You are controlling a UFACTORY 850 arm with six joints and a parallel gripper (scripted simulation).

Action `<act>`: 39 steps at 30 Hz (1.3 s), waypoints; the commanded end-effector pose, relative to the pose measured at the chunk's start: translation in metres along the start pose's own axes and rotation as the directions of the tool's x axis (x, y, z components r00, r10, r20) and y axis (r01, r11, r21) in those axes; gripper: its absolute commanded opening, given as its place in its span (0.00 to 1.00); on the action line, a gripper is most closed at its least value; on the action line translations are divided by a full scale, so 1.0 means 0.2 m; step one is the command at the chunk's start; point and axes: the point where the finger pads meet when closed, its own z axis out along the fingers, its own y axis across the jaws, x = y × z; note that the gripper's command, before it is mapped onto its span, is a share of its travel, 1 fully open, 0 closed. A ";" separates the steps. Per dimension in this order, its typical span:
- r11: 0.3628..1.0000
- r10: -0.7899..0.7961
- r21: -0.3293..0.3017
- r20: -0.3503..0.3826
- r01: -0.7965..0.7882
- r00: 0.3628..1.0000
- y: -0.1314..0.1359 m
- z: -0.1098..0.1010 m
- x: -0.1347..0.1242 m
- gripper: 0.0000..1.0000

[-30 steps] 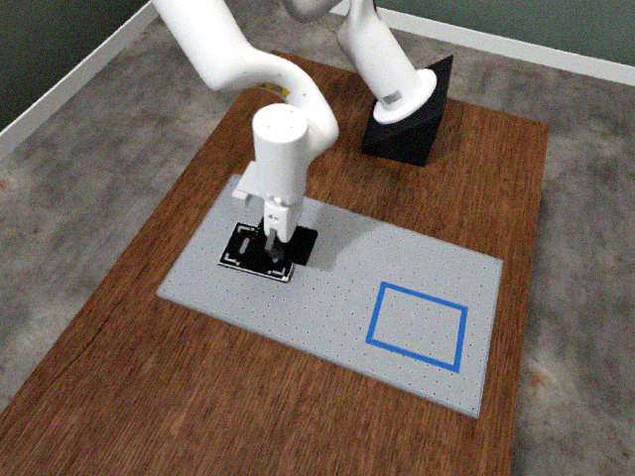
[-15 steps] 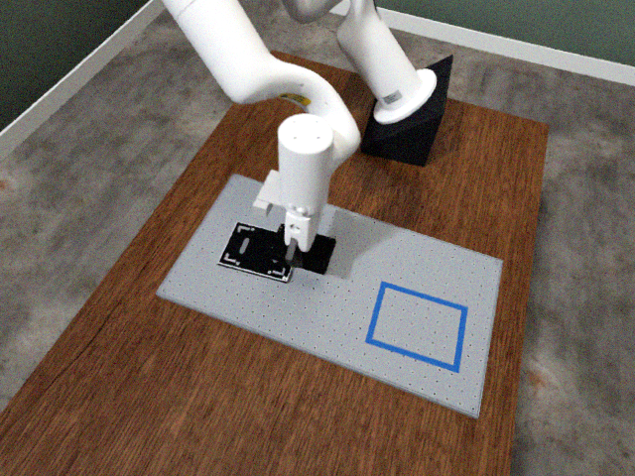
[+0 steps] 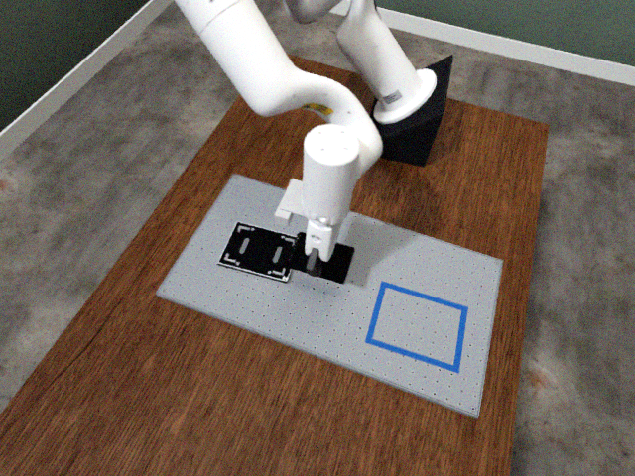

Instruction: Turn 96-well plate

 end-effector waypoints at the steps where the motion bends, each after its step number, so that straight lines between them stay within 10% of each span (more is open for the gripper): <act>1: 1.000 0.001 0.001 0.000 -0.001 1.000 -0.02 0.00 -0.09 0.00; 39: 1.000 0.001 0.001 0.000 -0.001 1.000 -0.09 0.02 -0.62 0.00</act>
